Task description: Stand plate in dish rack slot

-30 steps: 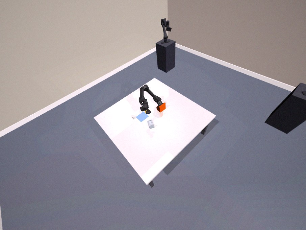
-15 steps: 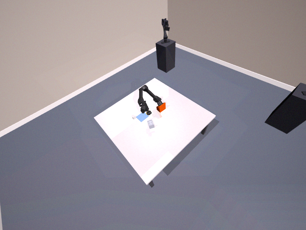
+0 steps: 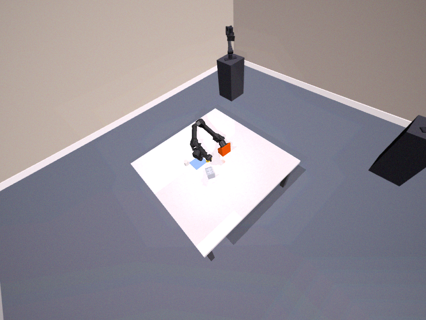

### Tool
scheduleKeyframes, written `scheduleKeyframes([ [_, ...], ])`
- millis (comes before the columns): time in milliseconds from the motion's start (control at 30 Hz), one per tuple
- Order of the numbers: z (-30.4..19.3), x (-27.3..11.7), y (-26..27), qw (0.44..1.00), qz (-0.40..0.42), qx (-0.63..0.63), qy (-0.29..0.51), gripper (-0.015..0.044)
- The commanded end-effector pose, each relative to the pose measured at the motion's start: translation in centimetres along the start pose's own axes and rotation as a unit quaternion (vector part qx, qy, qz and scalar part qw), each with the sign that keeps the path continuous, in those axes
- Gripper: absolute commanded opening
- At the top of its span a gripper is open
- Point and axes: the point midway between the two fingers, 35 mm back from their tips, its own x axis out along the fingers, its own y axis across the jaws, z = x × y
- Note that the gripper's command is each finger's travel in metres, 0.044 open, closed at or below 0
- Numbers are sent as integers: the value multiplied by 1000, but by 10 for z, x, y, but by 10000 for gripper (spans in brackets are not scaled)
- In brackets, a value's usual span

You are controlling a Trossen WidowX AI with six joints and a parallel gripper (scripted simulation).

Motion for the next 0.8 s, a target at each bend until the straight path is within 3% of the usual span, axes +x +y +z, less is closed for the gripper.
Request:
scheduleKeyframes([
  [0,-1,8,0,999,33,-35,8,0],
  [767,8,45,-5,943,226,-240,-47,0],
])
